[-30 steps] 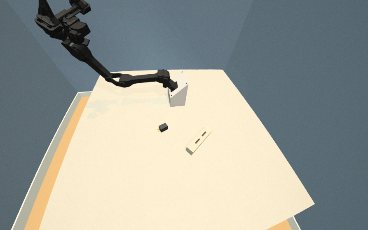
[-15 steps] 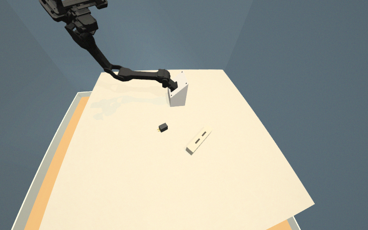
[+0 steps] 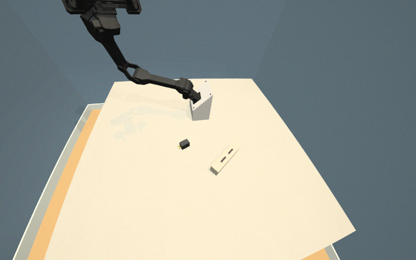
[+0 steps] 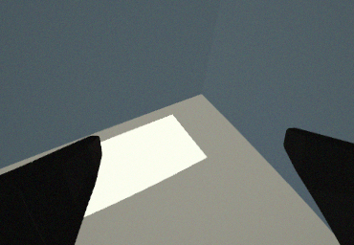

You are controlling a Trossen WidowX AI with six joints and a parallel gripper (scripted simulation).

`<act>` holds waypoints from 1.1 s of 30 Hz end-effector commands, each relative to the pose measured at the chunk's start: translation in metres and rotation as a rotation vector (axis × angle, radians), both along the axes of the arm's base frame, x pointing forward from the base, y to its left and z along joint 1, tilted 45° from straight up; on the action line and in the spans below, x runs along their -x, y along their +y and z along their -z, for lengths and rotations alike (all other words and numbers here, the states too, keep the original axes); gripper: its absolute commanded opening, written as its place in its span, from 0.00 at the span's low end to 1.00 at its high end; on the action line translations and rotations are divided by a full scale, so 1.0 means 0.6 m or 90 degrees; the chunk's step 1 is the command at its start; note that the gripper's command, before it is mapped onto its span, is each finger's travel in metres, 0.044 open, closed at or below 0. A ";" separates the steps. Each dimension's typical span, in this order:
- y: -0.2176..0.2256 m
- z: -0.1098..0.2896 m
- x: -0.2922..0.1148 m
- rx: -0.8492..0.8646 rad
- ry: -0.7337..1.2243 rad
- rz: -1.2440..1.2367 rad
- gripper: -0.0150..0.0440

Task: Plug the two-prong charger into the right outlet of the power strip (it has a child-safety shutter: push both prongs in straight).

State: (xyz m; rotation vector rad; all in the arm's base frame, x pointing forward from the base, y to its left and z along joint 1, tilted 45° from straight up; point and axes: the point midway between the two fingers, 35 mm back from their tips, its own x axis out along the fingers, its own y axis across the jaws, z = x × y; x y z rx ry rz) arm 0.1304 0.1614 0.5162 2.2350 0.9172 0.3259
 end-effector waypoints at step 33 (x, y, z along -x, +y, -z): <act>-0.004 0.296 -0.245 0.588 0.053 0.230 1.00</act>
